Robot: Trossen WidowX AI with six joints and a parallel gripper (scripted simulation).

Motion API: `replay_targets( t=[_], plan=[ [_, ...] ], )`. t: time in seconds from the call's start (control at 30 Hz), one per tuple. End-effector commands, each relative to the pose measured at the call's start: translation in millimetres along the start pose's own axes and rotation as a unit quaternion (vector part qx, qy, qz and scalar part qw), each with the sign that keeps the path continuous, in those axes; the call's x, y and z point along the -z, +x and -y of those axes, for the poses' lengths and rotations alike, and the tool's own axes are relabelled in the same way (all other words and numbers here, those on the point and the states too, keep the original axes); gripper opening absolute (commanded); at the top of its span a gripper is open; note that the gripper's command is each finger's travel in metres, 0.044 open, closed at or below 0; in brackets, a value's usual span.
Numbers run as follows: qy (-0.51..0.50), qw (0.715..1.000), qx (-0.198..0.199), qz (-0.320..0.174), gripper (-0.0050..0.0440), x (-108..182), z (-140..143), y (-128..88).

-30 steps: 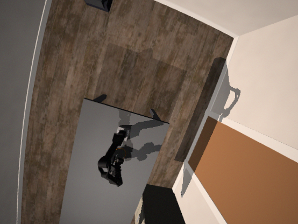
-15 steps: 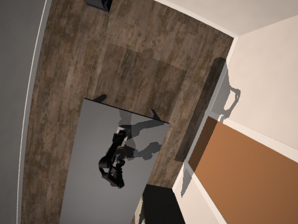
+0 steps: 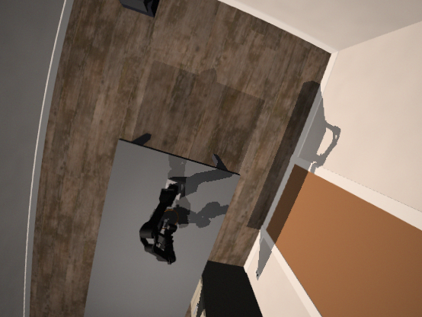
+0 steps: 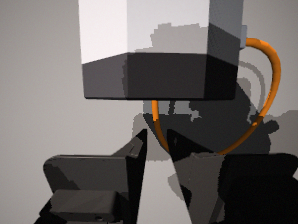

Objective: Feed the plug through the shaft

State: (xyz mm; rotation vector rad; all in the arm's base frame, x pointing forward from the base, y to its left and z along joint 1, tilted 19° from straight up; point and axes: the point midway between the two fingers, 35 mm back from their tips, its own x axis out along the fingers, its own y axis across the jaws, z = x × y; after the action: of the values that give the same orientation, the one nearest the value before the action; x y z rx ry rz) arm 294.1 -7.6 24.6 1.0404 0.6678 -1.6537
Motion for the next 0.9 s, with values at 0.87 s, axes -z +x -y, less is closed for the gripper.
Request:
replay_targets(
  t=[0.87],
  plan=[
    [0.0,1.0,0.0,0.0,0.0,-2.0,-0.5,4.4]
  ],
)
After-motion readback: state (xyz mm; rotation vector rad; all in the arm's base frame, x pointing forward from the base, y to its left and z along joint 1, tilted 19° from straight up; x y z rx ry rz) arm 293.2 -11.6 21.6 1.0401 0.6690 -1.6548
